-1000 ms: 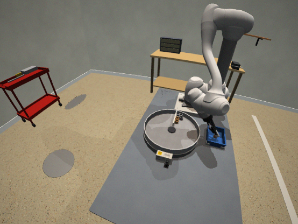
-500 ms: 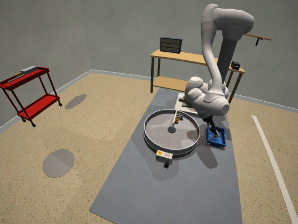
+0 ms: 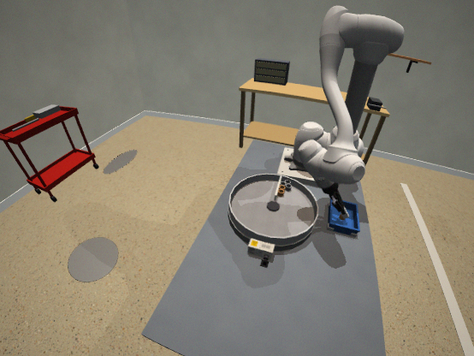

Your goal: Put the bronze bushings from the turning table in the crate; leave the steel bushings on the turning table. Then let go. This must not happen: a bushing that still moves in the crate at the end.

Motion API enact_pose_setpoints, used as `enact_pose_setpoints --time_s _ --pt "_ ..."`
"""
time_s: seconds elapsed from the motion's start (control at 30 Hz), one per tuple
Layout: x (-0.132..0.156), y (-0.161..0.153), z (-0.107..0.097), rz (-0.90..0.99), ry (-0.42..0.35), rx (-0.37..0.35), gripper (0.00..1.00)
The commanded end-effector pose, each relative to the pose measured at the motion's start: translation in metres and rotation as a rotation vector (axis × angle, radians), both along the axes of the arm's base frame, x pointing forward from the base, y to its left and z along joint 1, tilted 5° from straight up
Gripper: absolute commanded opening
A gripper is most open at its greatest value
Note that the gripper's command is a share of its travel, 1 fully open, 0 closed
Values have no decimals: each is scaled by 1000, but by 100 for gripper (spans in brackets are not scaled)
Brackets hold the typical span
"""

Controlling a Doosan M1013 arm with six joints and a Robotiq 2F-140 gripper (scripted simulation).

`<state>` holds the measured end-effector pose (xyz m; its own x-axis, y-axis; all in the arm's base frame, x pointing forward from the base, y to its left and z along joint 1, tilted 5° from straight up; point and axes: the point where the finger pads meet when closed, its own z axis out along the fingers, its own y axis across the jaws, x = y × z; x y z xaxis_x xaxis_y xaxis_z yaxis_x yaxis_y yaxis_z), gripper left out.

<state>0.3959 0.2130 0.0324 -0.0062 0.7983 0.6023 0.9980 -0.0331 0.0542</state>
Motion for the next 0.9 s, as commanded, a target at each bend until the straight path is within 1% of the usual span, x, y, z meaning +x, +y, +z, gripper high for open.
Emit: enact_pose_setpoints --time_s 0.0,0.87 --pt "0 0 0 0 0 0 0" --pt "0 0 -4 0 0 0 0"
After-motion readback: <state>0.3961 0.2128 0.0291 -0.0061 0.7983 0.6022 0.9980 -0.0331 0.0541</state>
